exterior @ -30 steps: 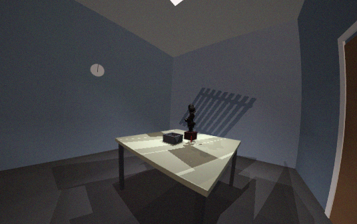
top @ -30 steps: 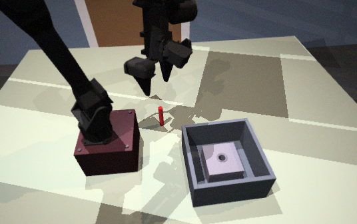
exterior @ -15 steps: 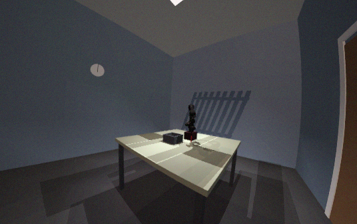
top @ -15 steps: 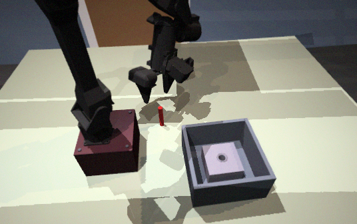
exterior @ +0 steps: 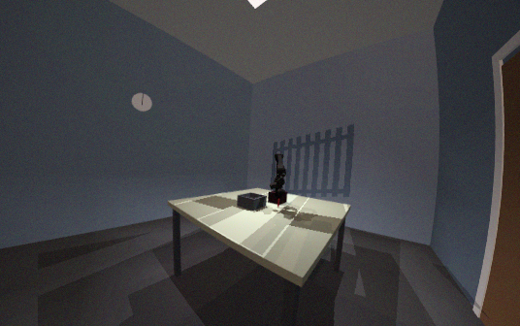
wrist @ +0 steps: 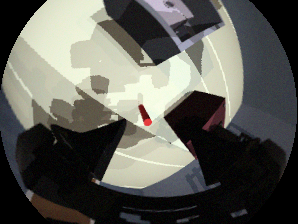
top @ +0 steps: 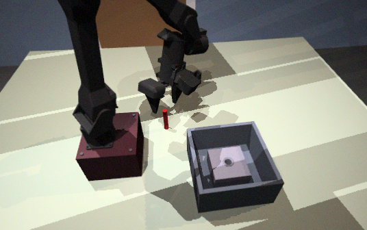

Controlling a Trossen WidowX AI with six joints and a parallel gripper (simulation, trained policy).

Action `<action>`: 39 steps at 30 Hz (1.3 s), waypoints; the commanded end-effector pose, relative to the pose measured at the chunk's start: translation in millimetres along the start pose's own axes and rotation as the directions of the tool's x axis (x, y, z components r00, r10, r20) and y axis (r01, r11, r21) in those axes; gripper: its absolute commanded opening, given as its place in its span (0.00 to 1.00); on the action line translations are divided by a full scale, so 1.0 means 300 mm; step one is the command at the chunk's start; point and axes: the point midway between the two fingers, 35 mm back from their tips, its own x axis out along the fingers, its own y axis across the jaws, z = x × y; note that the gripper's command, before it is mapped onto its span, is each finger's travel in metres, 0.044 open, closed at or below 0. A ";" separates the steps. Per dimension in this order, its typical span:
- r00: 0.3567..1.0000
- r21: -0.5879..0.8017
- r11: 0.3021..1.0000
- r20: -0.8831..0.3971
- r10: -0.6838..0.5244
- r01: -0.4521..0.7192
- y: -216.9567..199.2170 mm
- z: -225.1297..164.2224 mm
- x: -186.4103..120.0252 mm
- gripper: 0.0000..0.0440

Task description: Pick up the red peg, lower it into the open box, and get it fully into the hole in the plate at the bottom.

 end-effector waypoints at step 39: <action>0.998 -0.044 0.997 0.030 -0.056 0.057 0.037 -0.015 0.243 0.11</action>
